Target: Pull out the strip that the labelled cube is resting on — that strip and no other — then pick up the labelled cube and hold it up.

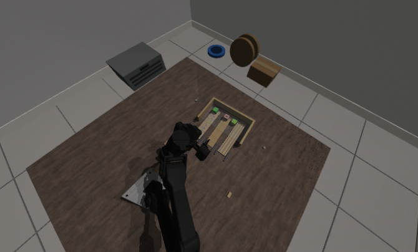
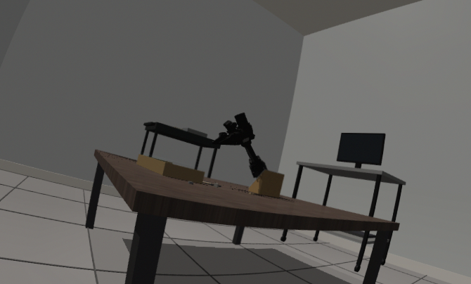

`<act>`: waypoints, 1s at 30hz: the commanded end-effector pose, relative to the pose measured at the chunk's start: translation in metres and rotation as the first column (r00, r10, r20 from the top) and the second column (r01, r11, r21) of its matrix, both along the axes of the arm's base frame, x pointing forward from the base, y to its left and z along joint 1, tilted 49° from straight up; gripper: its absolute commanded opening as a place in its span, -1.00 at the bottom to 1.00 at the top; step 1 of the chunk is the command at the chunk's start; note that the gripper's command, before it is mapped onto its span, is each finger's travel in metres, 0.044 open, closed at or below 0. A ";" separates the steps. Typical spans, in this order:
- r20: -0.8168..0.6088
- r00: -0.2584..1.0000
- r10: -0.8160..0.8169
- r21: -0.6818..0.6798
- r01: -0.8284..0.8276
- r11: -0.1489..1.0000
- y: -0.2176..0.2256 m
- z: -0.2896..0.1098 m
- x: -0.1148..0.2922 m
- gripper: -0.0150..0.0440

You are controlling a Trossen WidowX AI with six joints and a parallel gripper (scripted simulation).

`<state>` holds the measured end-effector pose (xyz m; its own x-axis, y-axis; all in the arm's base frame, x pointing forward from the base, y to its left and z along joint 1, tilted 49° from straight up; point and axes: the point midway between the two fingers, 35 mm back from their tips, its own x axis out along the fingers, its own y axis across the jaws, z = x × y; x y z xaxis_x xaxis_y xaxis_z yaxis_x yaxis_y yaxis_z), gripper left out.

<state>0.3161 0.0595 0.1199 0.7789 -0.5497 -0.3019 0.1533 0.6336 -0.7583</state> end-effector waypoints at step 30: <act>-0.573 0.718 -0.396 -0.096 0.421 0.902 -0.073 -0.051 0.069 -0.49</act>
